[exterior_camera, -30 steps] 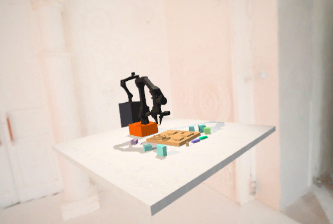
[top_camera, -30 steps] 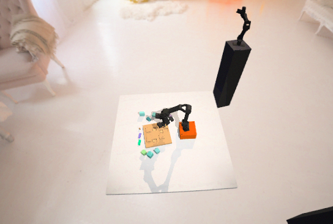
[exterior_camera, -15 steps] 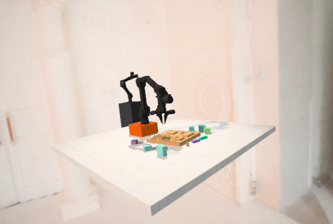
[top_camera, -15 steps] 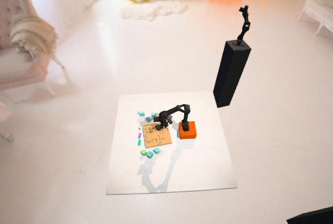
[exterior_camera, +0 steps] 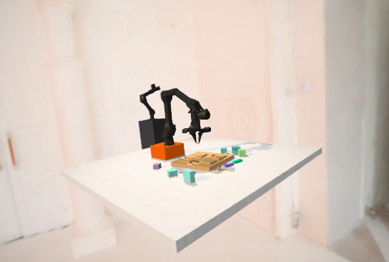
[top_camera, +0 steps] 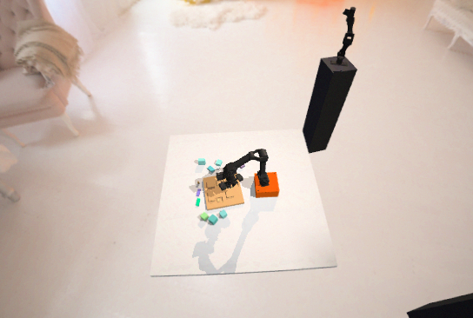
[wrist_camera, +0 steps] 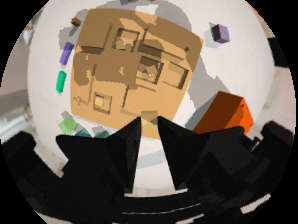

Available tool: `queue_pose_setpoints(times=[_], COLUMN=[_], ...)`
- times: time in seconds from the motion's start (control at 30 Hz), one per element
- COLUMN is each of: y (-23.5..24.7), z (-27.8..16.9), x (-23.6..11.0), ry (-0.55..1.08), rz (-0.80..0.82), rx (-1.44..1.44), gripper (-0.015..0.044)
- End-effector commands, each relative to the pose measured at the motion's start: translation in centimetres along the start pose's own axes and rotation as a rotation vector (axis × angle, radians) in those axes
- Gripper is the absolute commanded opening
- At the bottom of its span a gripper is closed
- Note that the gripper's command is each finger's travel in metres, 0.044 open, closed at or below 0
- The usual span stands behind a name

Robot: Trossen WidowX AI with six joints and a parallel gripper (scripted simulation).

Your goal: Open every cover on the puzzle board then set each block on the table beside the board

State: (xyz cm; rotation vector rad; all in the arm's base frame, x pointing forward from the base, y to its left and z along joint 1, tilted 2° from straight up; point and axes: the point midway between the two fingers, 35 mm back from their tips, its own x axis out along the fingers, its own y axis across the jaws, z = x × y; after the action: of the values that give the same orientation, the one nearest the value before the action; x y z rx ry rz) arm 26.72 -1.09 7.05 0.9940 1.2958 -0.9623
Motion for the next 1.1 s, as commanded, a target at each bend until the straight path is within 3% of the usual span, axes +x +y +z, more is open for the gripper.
queue_pose_setpoints(times=[0.0,1.07], y=[1.0,5.9], z=[-1.0,-11.5], x=[-0.1,-0.1], ry=[-0.004,0.005], rz=[0.002,0.006], rx=[0.004,0.005], gripper=[0.0080,0.0080])
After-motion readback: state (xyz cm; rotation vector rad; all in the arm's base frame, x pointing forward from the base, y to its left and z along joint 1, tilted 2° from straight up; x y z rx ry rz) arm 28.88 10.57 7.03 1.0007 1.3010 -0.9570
